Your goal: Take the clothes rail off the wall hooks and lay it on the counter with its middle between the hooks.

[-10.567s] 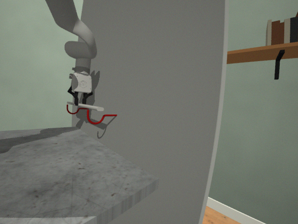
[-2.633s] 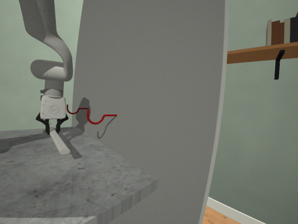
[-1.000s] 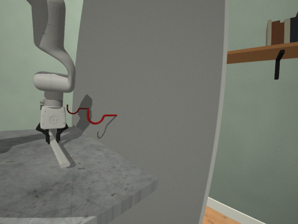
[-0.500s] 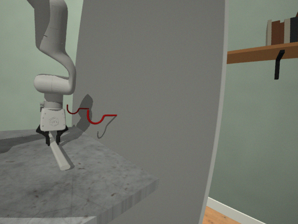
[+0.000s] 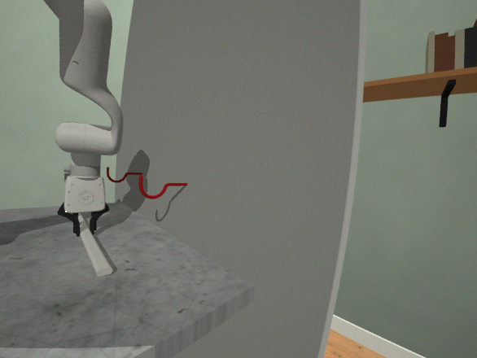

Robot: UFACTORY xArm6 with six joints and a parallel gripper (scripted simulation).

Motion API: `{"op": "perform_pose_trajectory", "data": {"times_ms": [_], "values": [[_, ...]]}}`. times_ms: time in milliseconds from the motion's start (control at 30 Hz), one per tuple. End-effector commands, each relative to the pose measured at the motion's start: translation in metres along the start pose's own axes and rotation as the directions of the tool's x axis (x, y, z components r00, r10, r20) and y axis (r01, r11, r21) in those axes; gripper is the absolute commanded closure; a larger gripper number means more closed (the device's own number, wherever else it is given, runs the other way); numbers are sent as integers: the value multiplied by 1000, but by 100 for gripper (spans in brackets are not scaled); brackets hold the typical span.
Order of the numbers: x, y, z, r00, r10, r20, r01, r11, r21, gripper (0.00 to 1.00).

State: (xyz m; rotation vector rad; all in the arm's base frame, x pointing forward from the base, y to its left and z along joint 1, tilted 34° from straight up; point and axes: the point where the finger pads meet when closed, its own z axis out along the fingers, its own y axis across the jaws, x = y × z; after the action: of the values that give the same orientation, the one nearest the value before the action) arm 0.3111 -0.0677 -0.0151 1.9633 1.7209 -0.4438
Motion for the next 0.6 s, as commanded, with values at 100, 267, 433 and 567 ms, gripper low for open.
{"op": "perform_pose_trajectory", "data": {"times_ms": [100,267,433,567], "values": [[0,1,3,1000,1,-1,-1,1000,-3,100],[0,1,5,1000,1,-1,-1,1000,-3,100],[0,1,5,1000,1,-1,-1,1000,-3,100],[0,1,5,1000,1,-1,-1,1000,-3,100]]}}
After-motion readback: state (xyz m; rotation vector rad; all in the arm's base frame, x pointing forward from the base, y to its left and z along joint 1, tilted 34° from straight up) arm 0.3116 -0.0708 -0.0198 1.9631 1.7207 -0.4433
